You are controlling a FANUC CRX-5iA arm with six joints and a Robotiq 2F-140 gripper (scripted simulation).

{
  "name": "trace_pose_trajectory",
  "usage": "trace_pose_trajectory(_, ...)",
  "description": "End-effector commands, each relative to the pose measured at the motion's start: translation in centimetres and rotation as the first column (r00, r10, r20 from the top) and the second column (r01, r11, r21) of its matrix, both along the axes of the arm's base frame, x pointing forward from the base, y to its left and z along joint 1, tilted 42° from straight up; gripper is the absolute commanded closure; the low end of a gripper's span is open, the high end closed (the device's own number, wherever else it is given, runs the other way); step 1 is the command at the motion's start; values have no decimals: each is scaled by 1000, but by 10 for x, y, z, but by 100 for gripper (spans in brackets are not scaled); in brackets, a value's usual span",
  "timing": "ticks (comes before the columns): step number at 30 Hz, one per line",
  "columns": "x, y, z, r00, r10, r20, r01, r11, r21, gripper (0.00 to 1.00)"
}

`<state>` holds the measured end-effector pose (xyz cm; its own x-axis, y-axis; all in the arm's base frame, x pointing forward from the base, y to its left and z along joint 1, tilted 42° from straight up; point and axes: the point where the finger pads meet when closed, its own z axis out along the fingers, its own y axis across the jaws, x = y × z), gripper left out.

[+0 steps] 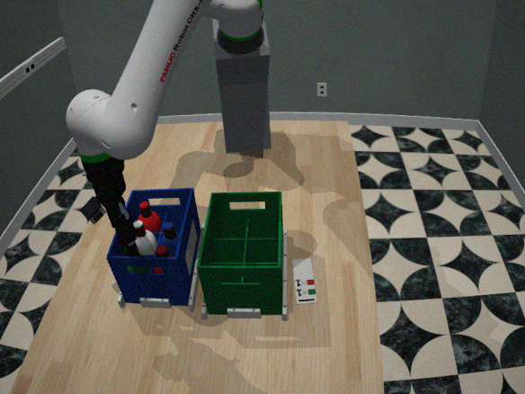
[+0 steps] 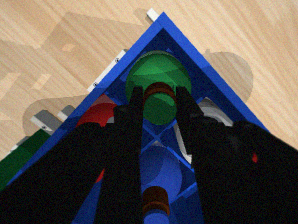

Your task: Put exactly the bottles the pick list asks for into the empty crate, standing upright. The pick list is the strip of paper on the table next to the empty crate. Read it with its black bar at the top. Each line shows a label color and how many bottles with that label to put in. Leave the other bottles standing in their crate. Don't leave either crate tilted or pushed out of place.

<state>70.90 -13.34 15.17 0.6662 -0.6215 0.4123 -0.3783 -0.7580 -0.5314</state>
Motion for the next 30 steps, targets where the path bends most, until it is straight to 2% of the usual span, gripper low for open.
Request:
trace_pose_trajectory(1,0,-1,1,1000,-1,1,1,1000,-1,90)
trace_pose_trajectory(30,-26,-8,30,1000,-1,1,1,1000,0,90)
